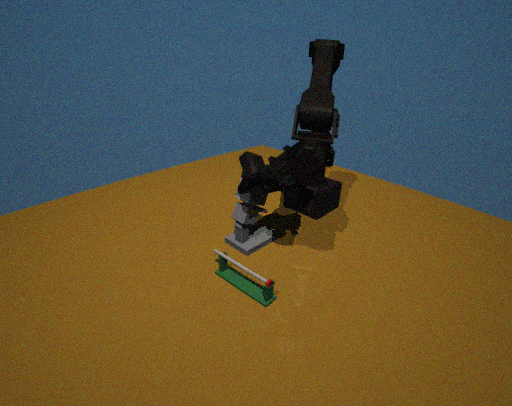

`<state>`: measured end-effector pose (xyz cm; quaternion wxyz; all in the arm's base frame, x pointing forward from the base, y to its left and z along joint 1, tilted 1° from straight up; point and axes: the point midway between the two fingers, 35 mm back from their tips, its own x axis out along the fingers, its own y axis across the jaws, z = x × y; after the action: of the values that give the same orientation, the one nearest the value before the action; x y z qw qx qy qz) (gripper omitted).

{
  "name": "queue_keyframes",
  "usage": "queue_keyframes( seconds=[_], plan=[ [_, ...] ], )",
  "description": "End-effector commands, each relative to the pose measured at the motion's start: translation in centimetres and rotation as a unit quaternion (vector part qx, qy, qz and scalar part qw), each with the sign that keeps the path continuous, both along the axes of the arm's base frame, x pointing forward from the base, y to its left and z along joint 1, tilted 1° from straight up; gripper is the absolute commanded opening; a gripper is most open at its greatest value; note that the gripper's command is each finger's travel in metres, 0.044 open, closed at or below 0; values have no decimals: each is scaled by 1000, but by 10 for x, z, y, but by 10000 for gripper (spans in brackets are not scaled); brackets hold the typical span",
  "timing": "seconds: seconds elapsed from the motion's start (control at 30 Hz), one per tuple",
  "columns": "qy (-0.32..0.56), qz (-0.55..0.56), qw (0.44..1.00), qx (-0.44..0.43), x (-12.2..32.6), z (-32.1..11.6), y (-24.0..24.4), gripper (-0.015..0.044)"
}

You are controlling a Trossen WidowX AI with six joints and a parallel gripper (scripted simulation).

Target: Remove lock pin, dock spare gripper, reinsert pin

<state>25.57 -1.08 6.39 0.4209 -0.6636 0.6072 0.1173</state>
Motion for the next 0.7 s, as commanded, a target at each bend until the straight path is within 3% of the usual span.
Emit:
queue_keyframes(
  seconds=[0.0, 0.63, 0.67],
  plan=[
    [-2, 1, 1000, -6, 3, -4, -1, 0],
    [0, 0, 1000, -5, 5, -10, -1, 0],
    [0, 0, 1000, -5, 5, -10, -1, 26]
  ],
)
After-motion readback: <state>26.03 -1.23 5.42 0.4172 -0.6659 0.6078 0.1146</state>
